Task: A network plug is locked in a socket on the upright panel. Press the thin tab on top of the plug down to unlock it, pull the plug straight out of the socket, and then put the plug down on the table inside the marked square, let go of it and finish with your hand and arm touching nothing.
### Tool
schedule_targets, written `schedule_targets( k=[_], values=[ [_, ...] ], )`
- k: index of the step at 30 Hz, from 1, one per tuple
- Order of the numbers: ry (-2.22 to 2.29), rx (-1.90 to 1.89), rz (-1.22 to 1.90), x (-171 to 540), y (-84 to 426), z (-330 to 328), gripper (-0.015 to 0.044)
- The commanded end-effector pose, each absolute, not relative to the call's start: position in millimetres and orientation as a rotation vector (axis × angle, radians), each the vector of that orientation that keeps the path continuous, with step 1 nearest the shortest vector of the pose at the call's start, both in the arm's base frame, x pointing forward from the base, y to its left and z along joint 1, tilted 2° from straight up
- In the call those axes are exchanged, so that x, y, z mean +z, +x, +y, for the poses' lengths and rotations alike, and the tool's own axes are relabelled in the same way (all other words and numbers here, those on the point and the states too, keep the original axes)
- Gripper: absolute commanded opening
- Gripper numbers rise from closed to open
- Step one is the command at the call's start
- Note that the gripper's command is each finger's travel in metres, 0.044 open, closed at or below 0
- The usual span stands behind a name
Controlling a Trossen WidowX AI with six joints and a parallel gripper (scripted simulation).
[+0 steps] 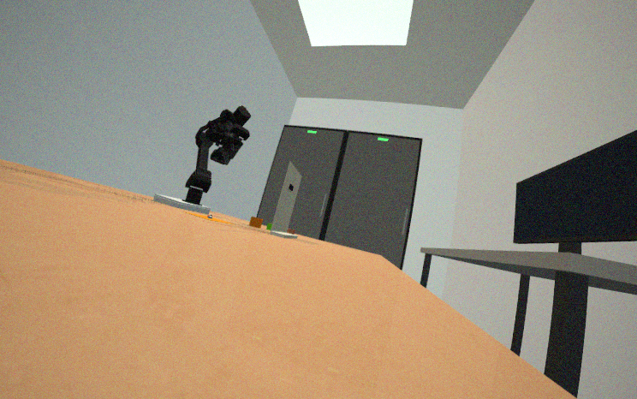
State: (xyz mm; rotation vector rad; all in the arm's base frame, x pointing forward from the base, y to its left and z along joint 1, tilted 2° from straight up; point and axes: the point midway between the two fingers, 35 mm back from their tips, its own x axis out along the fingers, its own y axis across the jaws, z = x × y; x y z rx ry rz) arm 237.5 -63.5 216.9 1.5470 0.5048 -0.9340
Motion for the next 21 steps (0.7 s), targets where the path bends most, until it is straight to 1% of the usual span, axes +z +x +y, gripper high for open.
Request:
schedule_targets(
  k=[1, 6, 17, 21],
  values=[
    [1.547, -0.94, 0.497, 228.4, 235.4, -63.7, 0.0156],
    [1.547, -0.94, 0.497, 238.4, 233.0, -63.0, 0.0156],
    [1.547, -0.94, 0.497, 238.4, 233.0, -63.0, 0.044],
    [1.547, -0.94, 0.497, 238.4, 233.0, -63.0, 0.044]
  ],
)
